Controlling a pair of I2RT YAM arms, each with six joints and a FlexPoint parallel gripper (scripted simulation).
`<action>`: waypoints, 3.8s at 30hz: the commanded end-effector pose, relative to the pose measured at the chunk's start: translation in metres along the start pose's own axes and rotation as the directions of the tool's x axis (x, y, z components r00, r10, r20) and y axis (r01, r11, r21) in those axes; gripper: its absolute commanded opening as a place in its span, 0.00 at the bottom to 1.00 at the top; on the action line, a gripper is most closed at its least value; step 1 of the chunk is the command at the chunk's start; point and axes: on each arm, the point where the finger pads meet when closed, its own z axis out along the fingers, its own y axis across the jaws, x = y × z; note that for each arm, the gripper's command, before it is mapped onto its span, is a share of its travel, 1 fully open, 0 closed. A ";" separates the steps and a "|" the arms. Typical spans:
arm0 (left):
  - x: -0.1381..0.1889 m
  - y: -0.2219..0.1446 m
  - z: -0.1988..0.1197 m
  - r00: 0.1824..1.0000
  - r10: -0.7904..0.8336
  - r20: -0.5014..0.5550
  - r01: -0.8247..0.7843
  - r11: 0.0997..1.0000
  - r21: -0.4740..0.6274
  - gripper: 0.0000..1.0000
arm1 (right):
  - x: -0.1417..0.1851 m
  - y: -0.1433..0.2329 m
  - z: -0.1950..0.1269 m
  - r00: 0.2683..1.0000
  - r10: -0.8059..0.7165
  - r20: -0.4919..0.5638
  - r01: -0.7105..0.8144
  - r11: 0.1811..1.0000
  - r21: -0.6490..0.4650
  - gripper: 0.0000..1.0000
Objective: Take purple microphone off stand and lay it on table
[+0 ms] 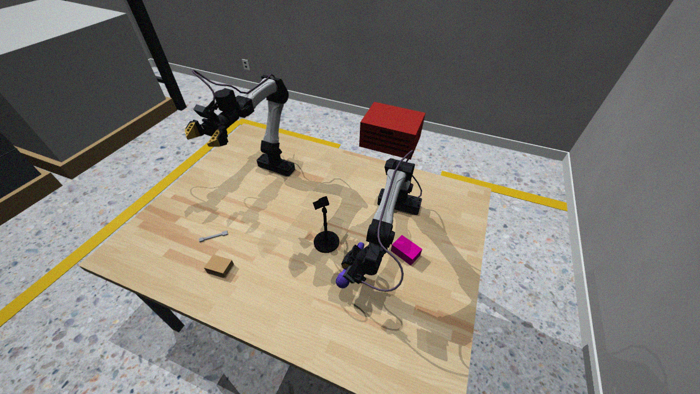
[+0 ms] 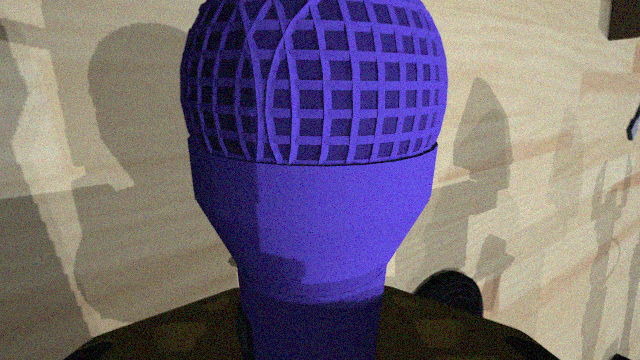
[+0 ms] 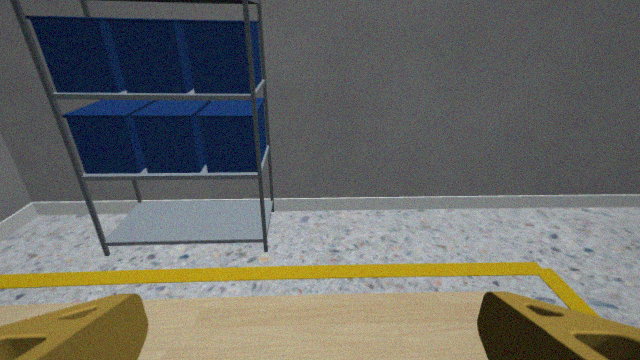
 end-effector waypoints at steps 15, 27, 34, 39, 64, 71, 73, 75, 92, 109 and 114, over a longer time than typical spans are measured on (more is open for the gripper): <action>-0.004 0.004 -0.008 0.999 -0.025 -0.034 0.024 0.999 -0.026 0.00 | -0.035 0.003 -0.009 0.996 -0.011 0.093 0.012 1.000 -0.015 0.98; 0.013 0.011 0.006 0.994 -0.055 -0.091 0.052 0.998 -0.034 0.00 | -0.035 0.003 -0.009 0.996 -0.011 0.093 0.012 1.000 -0.014 0.98; 0.011 0.014 0.005 0.996 -0.053 -0.073 0.051 0.998 -0.035 0.00 | -0.035 0.003 -0.009 0.996 -0.011 0.093 0.012 1.000 -0.014 0.98; 0.009 0.014 0.007 0.998 -0.033 -0.051 0.031 0.999 -0.044 0.00 | -0.035 0.003 -0.009 0.996 -0.011 0.093 0.012 1.000 -0.014 0.98; 0.012 0.023 0.027 0.999 -0.019 -0.033 0.018 0.999 -0.035 0.00 | -0.035 0.003 -0.009 0.996 -0.011 0.093 0.012 1.000 -0.014 0.98; 0.010 0.025 0.028 1.000 -0.017 -0.022 0.016 0.999 -0.035 0.00 | -0.035 0.003 -0.009 0.996 -0.011 0.093 0.012 1.000 -0.014 0.98; 0.018 0.027 0.035 0.999 -0.024 -0.044 0.023 0.999 -0.035 0.00 | -0.035 0.003 -0.009 0.996 -0.011 0.093 0.012 1.000 -0.014 0.98; 0.020 0.030 0.041 0.998 -0.030 -0.055 0.028 0.999 -0.036 0.00 | -0.035 0.003 -0.009 0.996 -0.011 0.093 0.012 1.000 -0.014 0.98; 0.025 0.044 0.041 0.997 -0.044 -0.061 0.040 0.997 -0.062 0.89 | -0.035 0.003 -0.009 0.996 -0.011 0.093 0.012 1.000 -0.014 0.98; 0.007 0.026 0.007 1.000 -0.008 -0.009 0.008 0.998 -0.056 0.89 | -0.035 0.003 -0.009 0.996 -0.011 0.093 0.012 1.000 -0.014 0.98; 0.006 0.015 0.007 1.000 -0.008 -0.011 0.007 0.999 -0.053 0.89 | -0.035 0.003 -0.009 0.996 -0.011 0.093 0.012 1.000 -0.014 0.98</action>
